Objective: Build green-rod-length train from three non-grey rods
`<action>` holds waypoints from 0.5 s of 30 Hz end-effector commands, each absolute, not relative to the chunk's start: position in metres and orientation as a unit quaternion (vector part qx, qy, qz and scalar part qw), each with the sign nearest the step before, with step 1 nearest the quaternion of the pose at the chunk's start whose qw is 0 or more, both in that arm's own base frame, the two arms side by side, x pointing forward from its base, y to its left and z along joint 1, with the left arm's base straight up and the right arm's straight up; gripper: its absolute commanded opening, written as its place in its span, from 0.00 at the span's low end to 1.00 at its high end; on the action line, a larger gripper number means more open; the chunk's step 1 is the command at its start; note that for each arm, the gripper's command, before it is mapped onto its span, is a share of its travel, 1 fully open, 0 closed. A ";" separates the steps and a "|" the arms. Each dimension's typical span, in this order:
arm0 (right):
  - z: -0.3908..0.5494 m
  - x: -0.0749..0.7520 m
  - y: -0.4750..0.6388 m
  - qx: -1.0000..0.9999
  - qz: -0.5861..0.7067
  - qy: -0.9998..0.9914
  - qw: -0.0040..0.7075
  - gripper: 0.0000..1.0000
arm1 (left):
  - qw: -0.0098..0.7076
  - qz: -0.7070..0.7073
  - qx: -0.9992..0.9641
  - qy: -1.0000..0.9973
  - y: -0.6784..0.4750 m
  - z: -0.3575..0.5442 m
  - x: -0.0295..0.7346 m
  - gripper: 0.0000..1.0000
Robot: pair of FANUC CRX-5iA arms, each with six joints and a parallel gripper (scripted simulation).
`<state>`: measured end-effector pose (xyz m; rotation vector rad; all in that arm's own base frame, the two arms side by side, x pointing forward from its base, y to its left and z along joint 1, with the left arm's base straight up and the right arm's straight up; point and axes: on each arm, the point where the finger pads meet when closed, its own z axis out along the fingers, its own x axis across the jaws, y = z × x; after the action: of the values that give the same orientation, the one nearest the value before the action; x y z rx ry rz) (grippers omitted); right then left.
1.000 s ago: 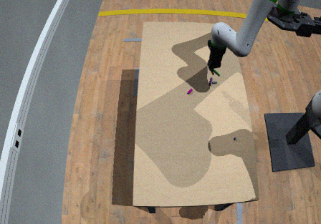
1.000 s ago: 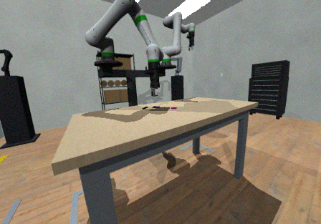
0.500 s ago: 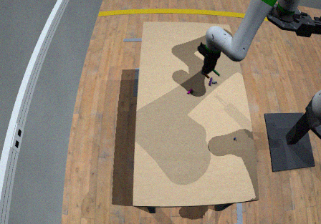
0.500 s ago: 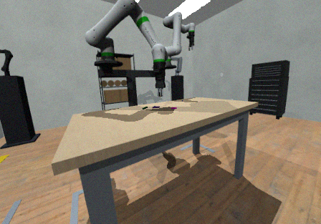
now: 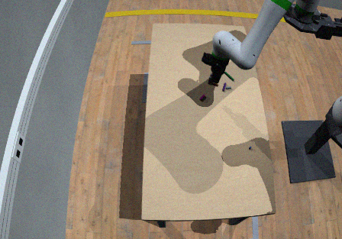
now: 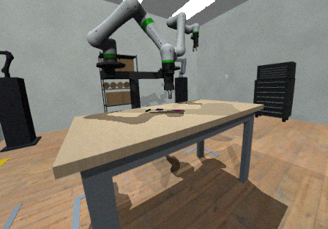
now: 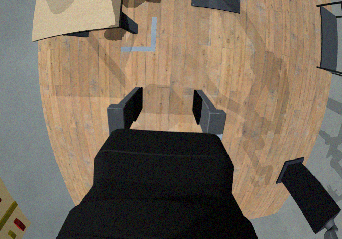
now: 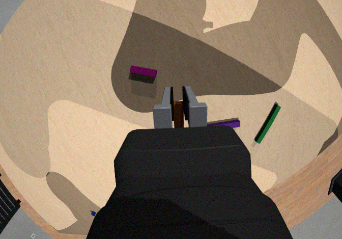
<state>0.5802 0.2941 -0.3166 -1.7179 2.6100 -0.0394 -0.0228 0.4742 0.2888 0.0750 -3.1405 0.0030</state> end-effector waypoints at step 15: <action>-0.314 0.625 0.338 -0.766 0.000 0.642 0.001 0.24 | 0.000 0.000 0.024 -1.000 0.474 0.290 -0.023 1.00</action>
<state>0.6144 0.3274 -0.3158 -2.2514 2.1764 -0.0369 -0.0228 0.4742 0.2888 0.0750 -3.1405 0.0030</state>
